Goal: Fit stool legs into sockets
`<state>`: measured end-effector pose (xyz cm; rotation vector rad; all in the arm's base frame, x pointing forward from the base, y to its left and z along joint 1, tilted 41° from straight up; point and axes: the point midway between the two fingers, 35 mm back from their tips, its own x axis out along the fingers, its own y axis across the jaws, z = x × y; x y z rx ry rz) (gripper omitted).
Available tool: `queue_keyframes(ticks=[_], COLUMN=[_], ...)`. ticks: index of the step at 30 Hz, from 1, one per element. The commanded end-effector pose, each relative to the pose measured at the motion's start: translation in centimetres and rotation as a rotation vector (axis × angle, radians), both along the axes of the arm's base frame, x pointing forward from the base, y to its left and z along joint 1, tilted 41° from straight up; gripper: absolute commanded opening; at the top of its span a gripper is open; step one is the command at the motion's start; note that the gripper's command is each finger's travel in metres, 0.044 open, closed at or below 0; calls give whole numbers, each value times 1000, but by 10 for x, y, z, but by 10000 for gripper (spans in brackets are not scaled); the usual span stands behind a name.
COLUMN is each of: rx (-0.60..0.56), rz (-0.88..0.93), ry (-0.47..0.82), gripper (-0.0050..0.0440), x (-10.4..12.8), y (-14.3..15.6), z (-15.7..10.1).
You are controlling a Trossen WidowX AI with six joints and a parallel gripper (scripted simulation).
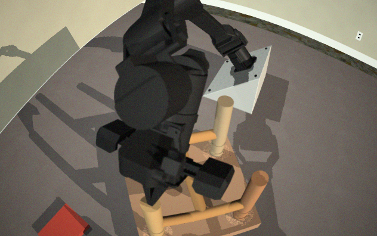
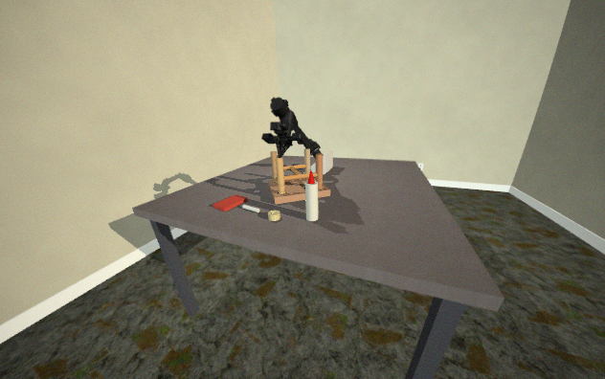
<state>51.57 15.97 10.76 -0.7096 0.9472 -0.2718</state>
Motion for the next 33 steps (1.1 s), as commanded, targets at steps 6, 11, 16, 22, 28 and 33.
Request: queue_keyframes(ticks=[6,11,16,22,28,33], rx=[1,1,1,1,1,1], rz=[-4,-4,-4,-4,-4,-4], ry=[6,6,6,6,6,6], gripper=[0,0,0,0,0,0], x=[0,0,0,0,0,0], y=[-5,-6,-6,-6,-7,-7], z=[-2,-2,-3,-3,-4,-4])
